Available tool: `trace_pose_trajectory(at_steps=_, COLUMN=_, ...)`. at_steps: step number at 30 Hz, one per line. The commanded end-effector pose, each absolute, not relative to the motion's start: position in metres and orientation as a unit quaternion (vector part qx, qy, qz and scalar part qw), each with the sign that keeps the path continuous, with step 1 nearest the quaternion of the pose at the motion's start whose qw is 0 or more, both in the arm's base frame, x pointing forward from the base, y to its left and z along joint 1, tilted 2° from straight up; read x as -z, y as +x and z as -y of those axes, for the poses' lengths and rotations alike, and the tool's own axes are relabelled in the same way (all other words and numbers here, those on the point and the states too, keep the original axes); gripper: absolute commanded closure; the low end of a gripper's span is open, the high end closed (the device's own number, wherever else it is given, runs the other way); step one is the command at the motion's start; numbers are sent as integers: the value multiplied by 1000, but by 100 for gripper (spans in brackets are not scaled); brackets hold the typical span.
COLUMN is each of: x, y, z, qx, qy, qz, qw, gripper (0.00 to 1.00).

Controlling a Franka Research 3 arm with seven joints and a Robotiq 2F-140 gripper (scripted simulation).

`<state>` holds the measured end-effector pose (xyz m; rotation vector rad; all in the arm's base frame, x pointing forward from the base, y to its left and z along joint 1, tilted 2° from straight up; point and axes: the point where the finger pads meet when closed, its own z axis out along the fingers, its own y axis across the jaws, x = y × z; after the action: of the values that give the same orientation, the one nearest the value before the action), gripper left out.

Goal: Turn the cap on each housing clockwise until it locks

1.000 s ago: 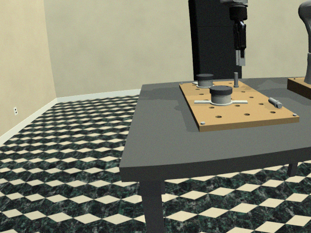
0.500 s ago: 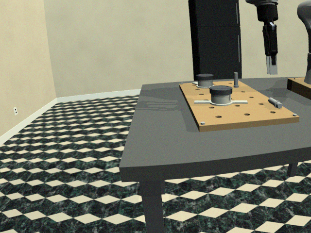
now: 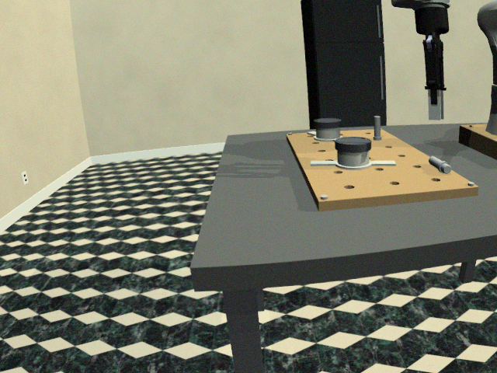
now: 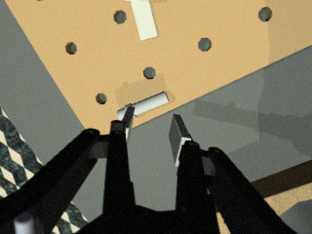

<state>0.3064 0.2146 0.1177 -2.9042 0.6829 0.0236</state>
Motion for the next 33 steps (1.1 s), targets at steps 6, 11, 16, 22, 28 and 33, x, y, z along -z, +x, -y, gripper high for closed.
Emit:
trace_pose_trajectory(at_steps=6, x=-118, y=306, z=-216, qx=-4, qy=-904, qz=-422, qw=60, gripper=64)
trace_pose_trajectory(at_steps=11, x=-118, y=306, z=-216, qx=-3, qy=-887, qz=-458, qw=56, gripper=64)
trace_pose_trajectory(at_steps=16, x=-118, y=306, z=-216, qx=-2, qy=-844, qz=-534, qw=46, gripper=64)
trace_pose_trajectory(at_steps=22, x=-118, y=306, z=-216, qx=-1, qy=-801, qz=-598, qw=35, gripper=64)
trace_pose_trajectory(at_steps=28, x=-118, y=306, z=-216, qx=-2, qy=-769, qz=-639, qw=27, gripper=64)
trace_pose_trajectory(at_steps=33, x=-116, y=306, z=-216, qx=-3, qy=-749, qz=-662, qw=21, gripper=64)
